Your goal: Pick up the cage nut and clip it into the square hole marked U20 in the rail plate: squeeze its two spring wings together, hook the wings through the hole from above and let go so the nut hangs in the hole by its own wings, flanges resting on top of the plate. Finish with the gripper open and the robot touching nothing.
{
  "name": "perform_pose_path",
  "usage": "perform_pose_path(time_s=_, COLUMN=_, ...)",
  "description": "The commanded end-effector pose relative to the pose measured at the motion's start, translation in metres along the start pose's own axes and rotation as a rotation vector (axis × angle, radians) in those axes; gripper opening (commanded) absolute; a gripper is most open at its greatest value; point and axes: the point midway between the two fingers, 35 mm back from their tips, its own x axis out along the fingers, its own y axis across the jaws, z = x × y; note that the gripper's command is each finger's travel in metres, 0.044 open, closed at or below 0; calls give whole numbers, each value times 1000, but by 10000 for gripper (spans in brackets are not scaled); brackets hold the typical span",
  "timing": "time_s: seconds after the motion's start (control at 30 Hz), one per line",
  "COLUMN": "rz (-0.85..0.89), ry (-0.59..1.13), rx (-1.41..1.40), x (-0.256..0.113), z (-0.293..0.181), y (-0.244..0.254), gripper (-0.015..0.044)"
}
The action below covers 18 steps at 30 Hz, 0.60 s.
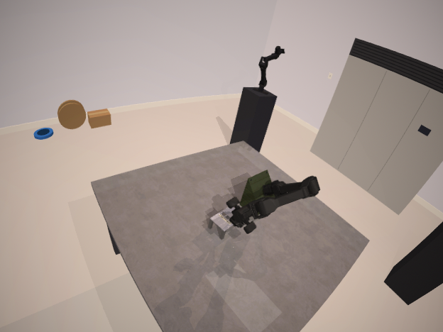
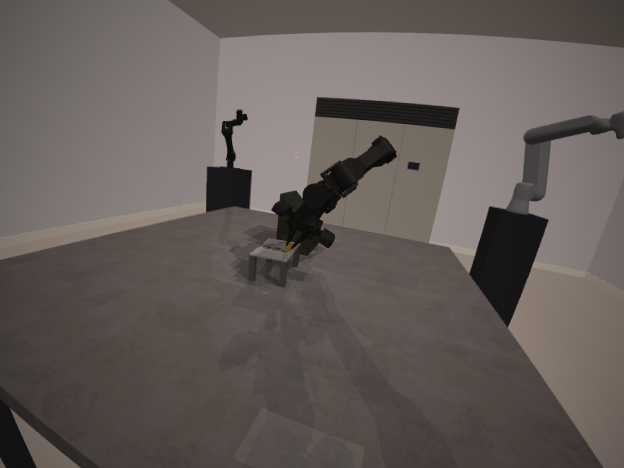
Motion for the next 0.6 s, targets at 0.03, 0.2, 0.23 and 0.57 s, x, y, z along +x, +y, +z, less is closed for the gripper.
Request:
perform_pose_path(time_s=0.03, rz=-14, ry=-3, rx=4, x=-1, z=0, y=0, gripper=36)
perform_pose_path(time_s=0.2, rz=-23, ry=-4, rx=4, x=-1, z=0, y=0, gripper=36)
perform_pose_path(time_s=0.23, rz=-23, ry=-4, rx=4, x=-1, z=0, y=0, gripper=36)
perform_pose_path(time_s=0.57, rz=-5, ry=-3, rx=4, x=0, z=0, y=0, gripper=36)
